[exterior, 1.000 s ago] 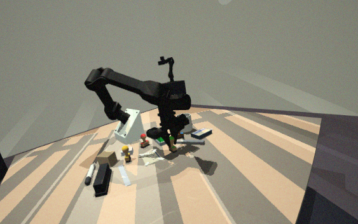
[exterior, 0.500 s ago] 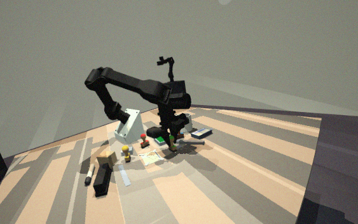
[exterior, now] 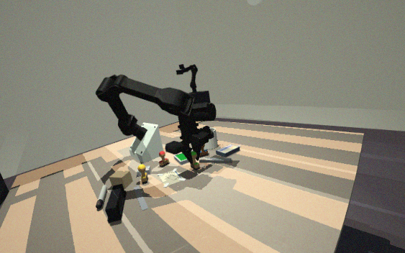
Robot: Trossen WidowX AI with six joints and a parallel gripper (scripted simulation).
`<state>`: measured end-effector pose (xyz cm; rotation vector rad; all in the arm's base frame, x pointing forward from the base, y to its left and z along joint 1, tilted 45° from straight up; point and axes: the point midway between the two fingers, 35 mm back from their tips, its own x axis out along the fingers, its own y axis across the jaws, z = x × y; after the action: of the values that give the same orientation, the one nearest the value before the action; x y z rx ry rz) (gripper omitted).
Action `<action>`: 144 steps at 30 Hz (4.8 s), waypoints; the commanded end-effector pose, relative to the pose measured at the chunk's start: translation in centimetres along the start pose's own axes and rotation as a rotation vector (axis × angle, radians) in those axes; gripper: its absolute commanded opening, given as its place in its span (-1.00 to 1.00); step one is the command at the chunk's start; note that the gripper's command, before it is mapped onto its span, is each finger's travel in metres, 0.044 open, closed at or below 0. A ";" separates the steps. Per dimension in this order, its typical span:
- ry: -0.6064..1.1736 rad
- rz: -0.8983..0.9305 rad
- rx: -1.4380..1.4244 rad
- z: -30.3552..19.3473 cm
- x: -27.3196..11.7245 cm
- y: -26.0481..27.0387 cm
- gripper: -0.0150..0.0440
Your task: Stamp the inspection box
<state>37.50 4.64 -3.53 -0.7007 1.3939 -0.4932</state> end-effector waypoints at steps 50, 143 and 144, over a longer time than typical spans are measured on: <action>0.001 0.008 0.006 0.1 -2.6 0.1 -0.49; 0.006 0.012 0.001 -12.3 -6.0 3.9 -0.49; 0.007 0.012 0.001 -12.5 -6.0 3.9 -0.49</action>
<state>24.96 9.81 -2.29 -0.7012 1.4030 -0.4838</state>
